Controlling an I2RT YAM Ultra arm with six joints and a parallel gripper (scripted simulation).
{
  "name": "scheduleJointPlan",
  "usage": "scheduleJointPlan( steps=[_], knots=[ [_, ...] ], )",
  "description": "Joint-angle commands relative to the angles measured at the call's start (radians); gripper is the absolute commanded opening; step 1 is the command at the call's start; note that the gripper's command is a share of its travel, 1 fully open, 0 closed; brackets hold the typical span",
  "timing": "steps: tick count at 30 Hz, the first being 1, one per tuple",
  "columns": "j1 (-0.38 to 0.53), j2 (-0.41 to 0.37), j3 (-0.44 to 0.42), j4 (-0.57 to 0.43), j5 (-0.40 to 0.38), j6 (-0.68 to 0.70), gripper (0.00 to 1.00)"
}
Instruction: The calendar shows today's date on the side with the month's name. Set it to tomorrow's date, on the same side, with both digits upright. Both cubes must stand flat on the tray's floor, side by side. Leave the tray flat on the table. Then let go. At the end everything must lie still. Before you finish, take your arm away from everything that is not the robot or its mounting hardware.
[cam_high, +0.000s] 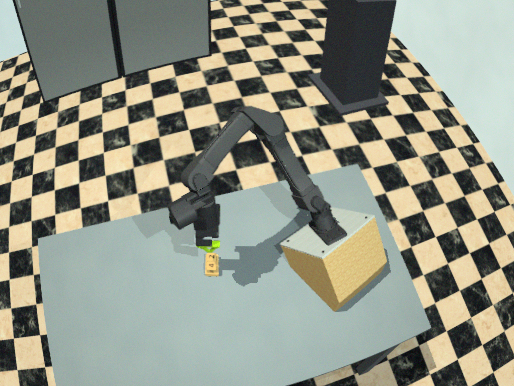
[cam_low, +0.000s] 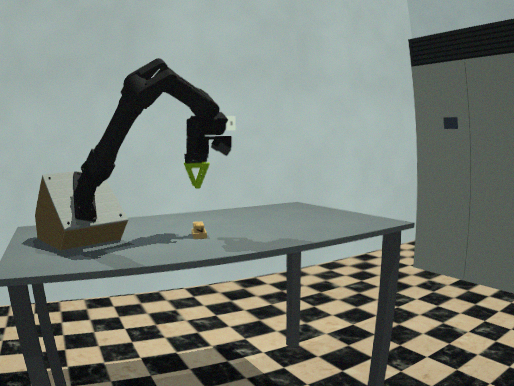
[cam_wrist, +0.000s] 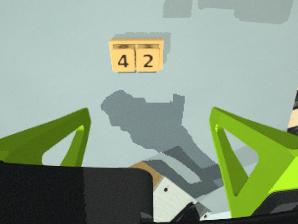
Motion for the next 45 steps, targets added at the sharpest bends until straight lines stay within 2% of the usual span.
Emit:
scheduleJointPlan(
  steps=[1,36,41,45],
  knots=[
    [0.023,-0.028,0.028,0.011,0.01,0.011,1.0],
    [0.023,-0.028,0.028,0.011,0.01,0.011,1.0],
    [0.023,-0.027,0.025,0.016,0.011,-0.018,1.0],
    [0.011,-0.017,-0.02,0.03,0.009,-0.125,1.0]
  ],
)
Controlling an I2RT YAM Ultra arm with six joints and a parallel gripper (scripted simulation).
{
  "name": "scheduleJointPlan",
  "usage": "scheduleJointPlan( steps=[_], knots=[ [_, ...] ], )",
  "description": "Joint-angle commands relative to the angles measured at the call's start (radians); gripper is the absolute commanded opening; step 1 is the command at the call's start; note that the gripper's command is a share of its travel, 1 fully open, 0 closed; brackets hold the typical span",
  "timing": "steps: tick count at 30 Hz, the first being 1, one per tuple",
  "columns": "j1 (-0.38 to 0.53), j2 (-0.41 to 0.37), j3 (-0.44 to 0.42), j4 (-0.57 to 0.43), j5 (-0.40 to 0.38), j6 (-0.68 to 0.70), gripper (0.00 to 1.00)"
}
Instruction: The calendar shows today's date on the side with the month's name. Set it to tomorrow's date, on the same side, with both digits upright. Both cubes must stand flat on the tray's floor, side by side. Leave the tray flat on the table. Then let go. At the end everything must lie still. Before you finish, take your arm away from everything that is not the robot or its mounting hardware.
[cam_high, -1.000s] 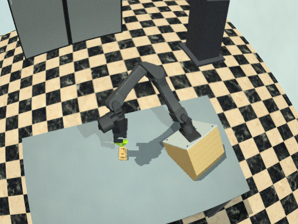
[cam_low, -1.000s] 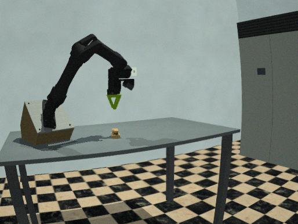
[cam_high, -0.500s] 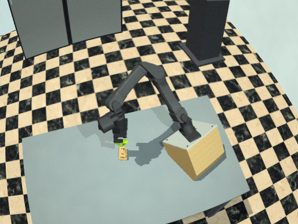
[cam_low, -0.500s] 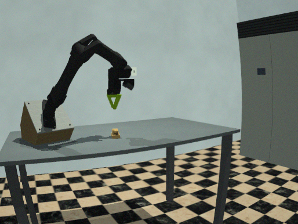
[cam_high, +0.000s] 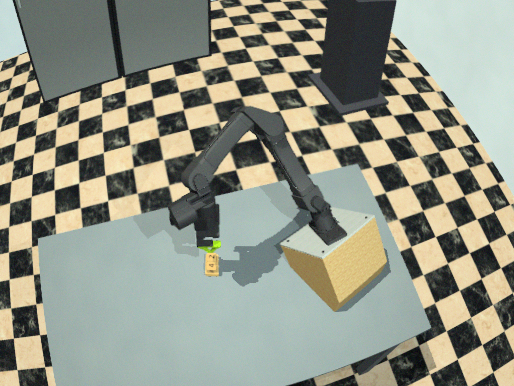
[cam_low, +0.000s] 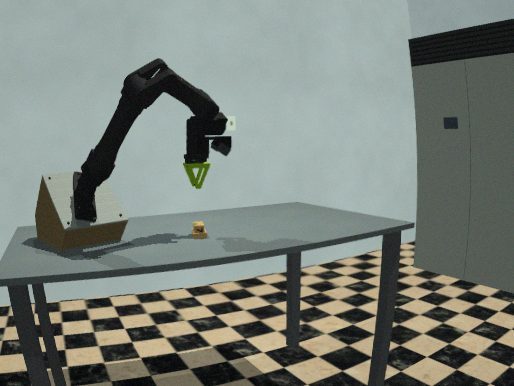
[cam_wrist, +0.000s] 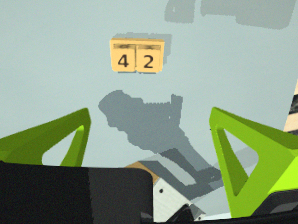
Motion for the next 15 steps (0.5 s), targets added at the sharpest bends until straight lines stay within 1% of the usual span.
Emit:
scheduleJointPlan(
  steps=[1,3,5,10,11,13,14,15],
  knots=[
    [-0.001,-0.011,-0.019,0.027,0.005,-0.128,1.0],
    [-0.008,0.002,-0.028,0.043,0.003,-0.24,1.0],
    [-0.013,0.01,-0.034,0.054,0.002,-0.308,1.0],
    [-0.019,-0.003,-0.048,0.084,0.001,-0.508,1.0],
    [-0.027,0.0,-0.053,0.089,-0.001,-0.541,1.0],
    [-0.027,0.0,-0.053,0.089,-0.001,-0.541,1.0],
    [-0.038,0.007,-0.053,0.114,-0.006,-0.641,1.0],
    [-0.043,0.011,-0.062,0.12,-0.006,-0.681,1.0]
  ],
)
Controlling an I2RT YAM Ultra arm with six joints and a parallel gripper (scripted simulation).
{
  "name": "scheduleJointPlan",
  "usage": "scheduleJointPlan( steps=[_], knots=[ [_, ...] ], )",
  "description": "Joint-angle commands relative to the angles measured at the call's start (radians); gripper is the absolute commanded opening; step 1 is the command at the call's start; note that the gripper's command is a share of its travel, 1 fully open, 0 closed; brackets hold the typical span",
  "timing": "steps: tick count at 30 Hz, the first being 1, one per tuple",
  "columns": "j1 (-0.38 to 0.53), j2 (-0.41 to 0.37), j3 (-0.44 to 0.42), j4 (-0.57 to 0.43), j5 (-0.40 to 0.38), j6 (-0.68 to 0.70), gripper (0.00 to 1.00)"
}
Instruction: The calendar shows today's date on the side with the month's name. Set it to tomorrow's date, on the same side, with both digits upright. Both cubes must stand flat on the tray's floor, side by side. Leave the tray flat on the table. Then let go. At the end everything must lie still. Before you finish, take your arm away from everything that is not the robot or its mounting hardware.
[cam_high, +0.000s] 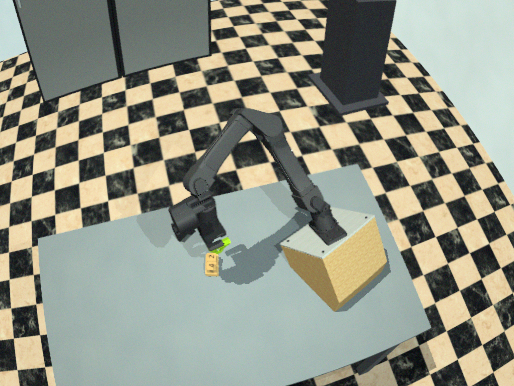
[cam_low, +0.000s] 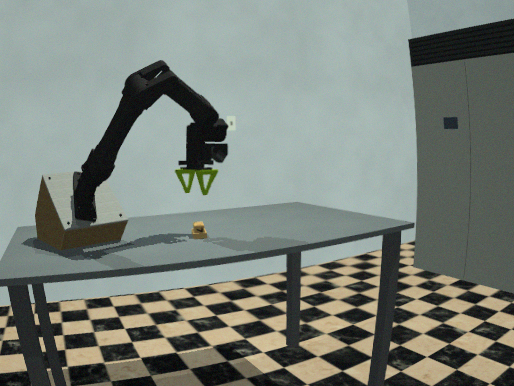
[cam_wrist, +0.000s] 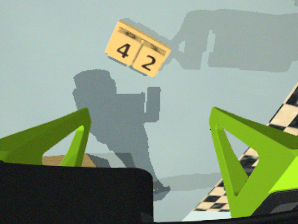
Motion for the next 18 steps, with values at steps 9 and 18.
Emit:
scheduleJointPlan(
  steps=[9,18],
  knots=[
    [-0.014,-0.016,-0.044,0.096,-0.004,-0.49,1.0],
    [-0.023,0.02,-0.032,0.142,-0.01,-0.792,1.0]
  ],
)
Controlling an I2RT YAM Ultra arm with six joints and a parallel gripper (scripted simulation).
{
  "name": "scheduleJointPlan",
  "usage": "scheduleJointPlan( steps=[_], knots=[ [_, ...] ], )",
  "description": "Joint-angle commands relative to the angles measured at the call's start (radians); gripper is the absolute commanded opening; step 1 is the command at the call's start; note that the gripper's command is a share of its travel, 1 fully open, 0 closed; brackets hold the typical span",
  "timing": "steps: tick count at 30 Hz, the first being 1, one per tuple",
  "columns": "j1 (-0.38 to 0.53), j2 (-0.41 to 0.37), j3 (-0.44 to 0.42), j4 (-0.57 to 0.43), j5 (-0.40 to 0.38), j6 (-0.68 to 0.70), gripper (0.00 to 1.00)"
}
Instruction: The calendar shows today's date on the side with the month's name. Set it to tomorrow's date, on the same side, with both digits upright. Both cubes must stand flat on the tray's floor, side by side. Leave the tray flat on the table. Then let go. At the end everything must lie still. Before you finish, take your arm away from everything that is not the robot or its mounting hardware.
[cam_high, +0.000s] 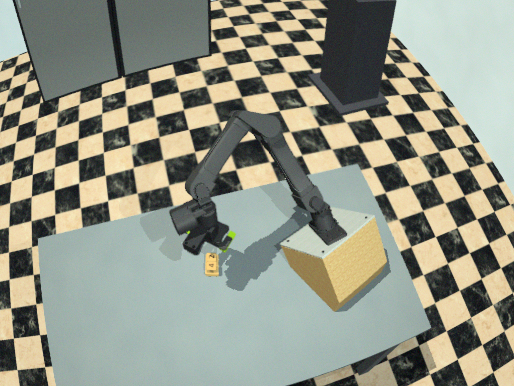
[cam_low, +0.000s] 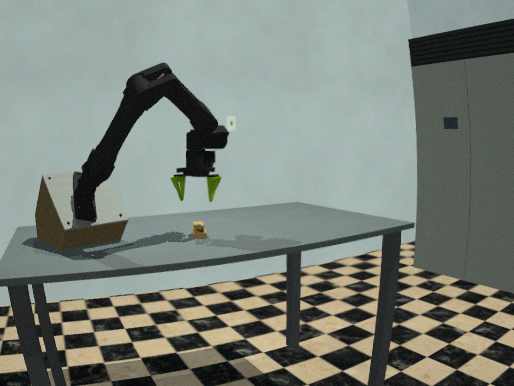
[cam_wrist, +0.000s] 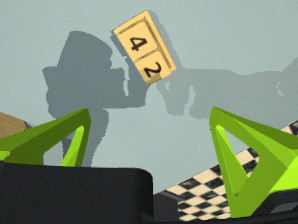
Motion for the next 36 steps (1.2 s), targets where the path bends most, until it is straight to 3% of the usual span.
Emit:
scheduleJointPlan(
  steps=[1,8,18,19,36],
  knots=[
    [0.023,0.012,0.019,0.044,-0.007,-0.185,1.0],
    [-0.009,0.003,-0.038,0.086,-0.009,-0.452,1.0],
    [-0.001,0.002,-0.022,0.1,-0.01,-0.546,1.0],
    [-0.001,0.002,-0.022,0.1,-0.01,-0.546,0.45],
    [-0.001,0.002,-0.022,0.095,-0.01,-0.546,0.45]
  ],
)
